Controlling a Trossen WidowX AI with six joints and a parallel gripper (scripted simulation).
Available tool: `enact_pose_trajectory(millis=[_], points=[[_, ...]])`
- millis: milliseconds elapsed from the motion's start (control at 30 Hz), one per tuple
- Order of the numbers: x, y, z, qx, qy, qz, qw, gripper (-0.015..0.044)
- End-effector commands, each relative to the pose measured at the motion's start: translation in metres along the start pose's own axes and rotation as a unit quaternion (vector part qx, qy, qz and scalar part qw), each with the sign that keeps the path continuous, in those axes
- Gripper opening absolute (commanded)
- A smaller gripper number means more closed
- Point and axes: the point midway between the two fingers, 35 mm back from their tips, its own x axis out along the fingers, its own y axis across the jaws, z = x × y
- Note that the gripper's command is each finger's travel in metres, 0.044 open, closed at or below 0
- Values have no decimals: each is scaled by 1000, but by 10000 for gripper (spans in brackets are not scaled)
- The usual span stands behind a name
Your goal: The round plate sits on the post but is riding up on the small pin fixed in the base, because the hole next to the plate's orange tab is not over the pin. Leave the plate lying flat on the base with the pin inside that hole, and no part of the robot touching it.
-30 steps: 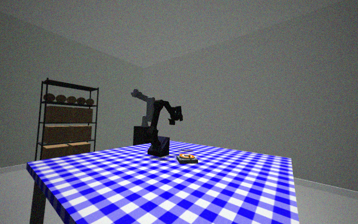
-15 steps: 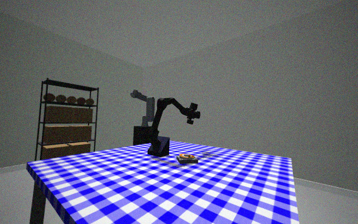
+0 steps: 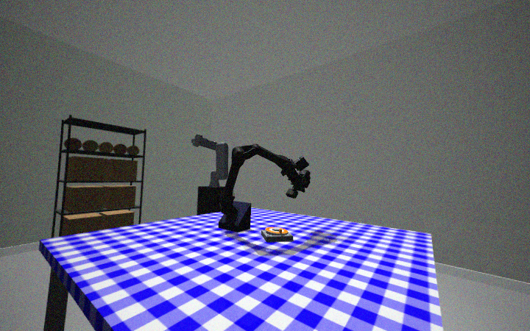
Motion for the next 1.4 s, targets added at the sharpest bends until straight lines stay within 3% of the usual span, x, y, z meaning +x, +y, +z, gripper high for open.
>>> enact_pose_trajectory(millis=[0,167,367,533,1367], points=[[-29,-54,47,-14,-49,-109,993,0],[-64,-114,80,-35,-66,-224,972,0],[-135,-204,114,-85,-45,-397,913,0],[-159,-230,120,-101,-28,-442,891,0],[-136,-271,126,-105,-28,-446,888,0]])
